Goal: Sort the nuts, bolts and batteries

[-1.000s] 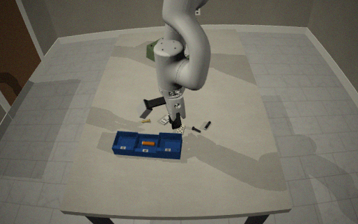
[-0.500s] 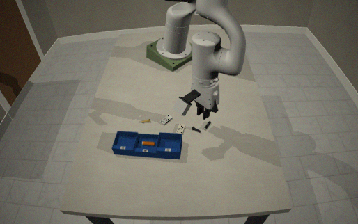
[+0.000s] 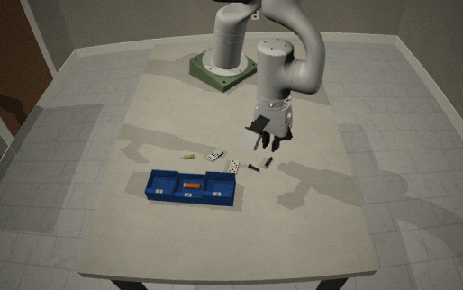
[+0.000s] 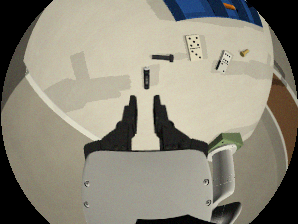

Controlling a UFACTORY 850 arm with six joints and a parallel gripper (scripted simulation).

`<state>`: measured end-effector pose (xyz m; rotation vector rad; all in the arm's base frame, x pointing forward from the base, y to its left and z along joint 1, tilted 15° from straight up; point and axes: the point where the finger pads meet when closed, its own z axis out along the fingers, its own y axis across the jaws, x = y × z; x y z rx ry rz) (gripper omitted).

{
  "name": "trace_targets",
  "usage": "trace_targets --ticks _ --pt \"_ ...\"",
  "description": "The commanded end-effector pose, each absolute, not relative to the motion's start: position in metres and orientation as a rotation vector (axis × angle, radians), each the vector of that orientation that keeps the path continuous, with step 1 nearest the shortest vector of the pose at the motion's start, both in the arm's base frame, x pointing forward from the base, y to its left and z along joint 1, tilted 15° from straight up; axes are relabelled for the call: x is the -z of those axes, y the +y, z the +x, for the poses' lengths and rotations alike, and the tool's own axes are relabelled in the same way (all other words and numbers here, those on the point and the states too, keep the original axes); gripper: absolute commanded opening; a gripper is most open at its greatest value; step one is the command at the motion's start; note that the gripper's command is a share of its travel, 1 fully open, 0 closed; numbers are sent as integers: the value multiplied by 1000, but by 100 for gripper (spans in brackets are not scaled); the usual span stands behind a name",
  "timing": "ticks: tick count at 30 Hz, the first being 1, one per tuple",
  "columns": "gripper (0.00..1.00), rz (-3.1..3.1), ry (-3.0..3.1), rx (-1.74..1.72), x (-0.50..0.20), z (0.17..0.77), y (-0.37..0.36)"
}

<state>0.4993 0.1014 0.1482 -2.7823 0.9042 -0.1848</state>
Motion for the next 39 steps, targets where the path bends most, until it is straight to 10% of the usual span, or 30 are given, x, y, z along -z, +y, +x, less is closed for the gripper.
trace_targets --ticks 1,39 --pt "23 -2775 892 190 -149 500 99" --pt "23 -2775 892 190 -148 501 96"
